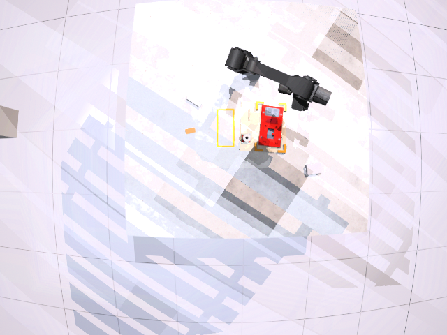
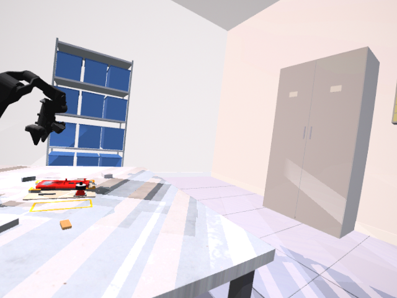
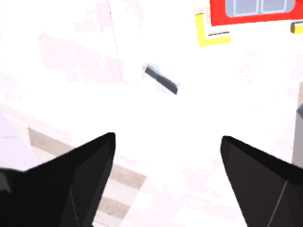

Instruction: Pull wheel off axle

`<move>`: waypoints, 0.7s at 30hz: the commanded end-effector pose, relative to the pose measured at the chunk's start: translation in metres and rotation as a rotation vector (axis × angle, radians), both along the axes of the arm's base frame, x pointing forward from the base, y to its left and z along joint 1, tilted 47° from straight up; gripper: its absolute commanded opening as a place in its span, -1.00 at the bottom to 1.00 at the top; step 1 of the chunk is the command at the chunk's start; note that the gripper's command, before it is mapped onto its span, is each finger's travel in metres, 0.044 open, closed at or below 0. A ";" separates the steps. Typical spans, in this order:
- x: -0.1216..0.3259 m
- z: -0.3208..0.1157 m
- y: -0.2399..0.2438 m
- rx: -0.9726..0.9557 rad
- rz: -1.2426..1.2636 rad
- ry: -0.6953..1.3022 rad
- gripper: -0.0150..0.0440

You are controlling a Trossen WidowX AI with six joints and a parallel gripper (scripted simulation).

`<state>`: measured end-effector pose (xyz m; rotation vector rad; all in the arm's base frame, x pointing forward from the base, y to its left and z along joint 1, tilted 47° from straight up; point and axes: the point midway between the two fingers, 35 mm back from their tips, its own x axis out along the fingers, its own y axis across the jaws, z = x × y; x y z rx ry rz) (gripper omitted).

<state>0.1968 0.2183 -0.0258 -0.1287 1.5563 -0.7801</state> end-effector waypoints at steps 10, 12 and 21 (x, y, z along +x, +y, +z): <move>0.092 0.037 -0.073 -0.043 0.168 -0.026 0.53; 0.104 0.044 -0.088 -0.060 0.192 -0.025 0.53; 0.148 0.079 -0.163 -0.163 0.283 0.009 0.53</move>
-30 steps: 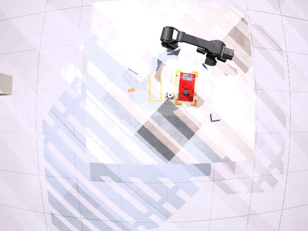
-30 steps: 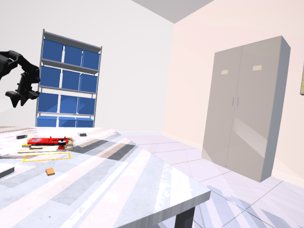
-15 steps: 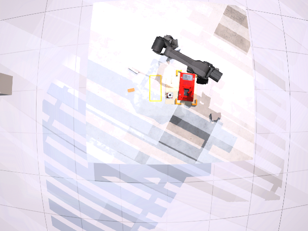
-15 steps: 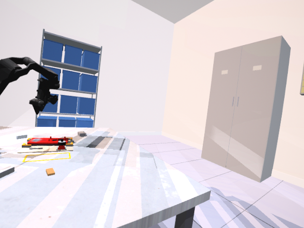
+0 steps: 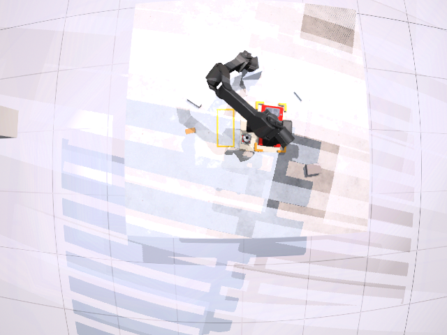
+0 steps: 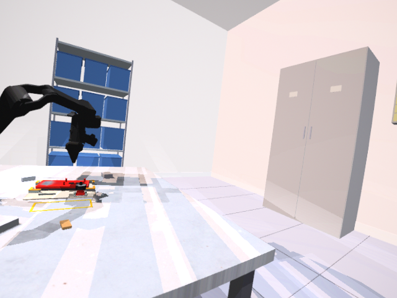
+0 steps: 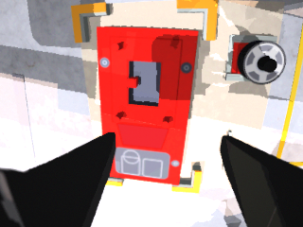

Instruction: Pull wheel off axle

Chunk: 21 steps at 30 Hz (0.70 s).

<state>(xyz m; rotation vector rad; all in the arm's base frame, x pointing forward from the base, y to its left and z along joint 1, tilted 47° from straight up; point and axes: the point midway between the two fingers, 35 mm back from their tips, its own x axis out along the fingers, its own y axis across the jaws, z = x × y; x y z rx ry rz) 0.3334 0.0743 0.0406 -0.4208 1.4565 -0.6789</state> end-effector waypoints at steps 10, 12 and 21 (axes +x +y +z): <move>0.027 0.037 -0.071 -0.112 0.063 0.041 0.53; 0.024 0.039 -0.073 -0.112 0.063 0.041 0.53; 0.022 0.038 -0.083 -0.112 0.063 0.041 0.53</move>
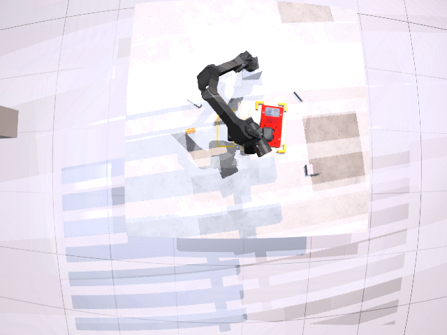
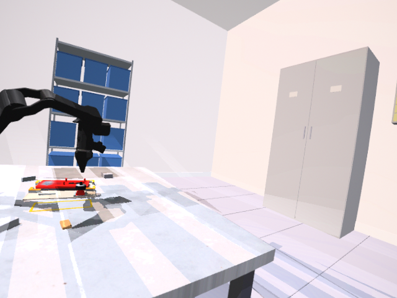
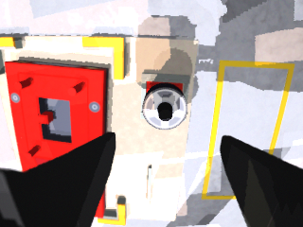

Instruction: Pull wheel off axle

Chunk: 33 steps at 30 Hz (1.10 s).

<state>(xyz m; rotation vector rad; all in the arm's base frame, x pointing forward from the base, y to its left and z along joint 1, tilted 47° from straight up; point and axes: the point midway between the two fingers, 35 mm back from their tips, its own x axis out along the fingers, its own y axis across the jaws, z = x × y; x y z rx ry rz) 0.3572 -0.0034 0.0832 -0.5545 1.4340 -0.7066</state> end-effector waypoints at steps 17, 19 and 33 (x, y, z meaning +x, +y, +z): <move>-0.003 -0.050 -0.053 -0.011 0.004 0.012 0.53; -0.001 -0.047 -0.052 -0.005 -0.005 0.006 0.44; -0.001 -0.047 -0.052 -0.005 -0.005 0.006 -0.21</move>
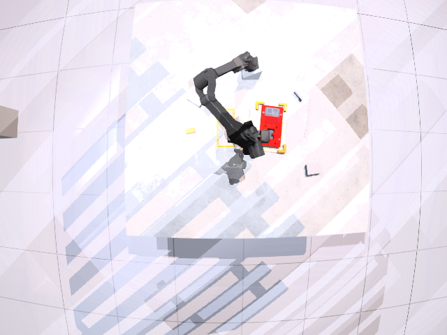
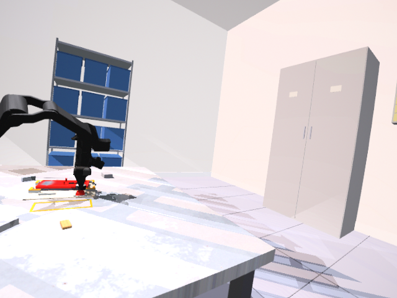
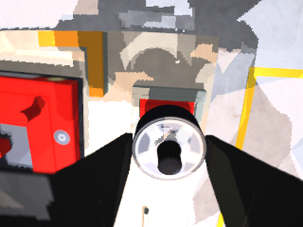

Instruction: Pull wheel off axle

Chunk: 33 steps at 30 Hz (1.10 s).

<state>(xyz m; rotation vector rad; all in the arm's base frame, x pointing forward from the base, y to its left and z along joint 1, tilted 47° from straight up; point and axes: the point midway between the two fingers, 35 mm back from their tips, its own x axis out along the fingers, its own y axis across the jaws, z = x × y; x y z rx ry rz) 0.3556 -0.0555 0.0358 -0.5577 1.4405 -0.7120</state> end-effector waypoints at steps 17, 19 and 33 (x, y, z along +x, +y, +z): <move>0.000 0.004 0.004 -0.001 0.000 0.000 -0.49; 0.000 0.004 0.005 -0.001 0.000 0.000 -0.49; 0.001 0.007 0.008 -0.001 0.002 0.001 -0.49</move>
